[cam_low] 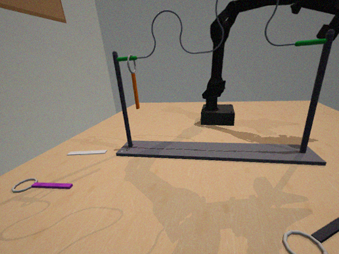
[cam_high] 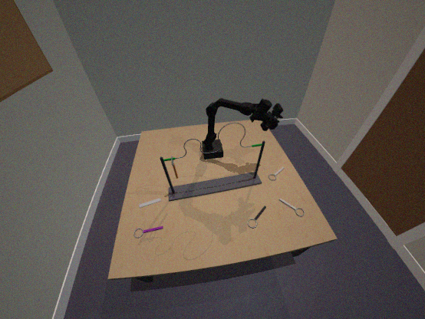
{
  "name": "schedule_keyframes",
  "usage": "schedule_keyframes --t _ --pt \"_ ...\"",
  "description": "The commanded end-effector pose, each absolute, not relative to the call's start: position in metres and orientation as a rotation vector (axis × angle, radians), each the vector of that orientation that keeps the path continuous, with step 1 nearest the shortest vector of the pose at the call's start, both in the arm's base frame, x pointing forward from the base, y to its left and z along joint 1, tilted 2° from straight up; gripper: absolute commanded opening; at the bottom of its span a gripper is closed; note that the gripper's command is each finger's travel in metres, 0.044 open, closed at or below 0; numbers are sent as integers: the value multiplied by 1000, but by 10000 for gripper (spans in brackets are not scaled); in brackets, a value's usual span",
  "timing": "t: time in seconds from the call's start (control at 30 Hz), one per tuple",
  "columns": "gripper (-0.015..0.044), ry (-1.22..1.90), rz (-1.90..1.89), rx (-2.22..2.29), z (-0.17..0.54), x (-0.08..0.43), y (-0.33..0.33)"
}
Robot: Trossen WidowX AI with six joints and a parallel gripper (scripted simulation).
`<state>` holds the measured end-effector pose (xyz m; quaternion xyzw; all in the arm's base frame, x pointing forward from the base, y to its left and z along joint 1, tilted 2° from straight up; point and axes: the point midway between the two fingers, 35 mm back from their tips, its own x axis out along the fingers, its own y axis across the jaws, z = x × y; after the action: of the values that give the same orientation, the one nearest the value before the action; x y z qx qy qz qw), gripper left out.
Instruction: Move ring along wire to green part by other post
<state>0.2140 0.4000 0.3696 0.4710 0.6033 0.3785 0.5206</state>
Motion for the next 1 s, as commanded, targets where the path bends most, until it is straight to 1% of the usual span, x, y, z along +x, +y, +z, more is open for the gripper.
schedule_keyframes --t 0.0,0.3,0.57,0.77,0.97 --pt "160 1319 919 1114 378 233 373" --pt "160 1009 926 1053 405 265 301" --pt "160 726 850 1007 432 292 225" --pt "160 527 764 947 450 299 168" --pt "160 342 659 865 467 296 114"
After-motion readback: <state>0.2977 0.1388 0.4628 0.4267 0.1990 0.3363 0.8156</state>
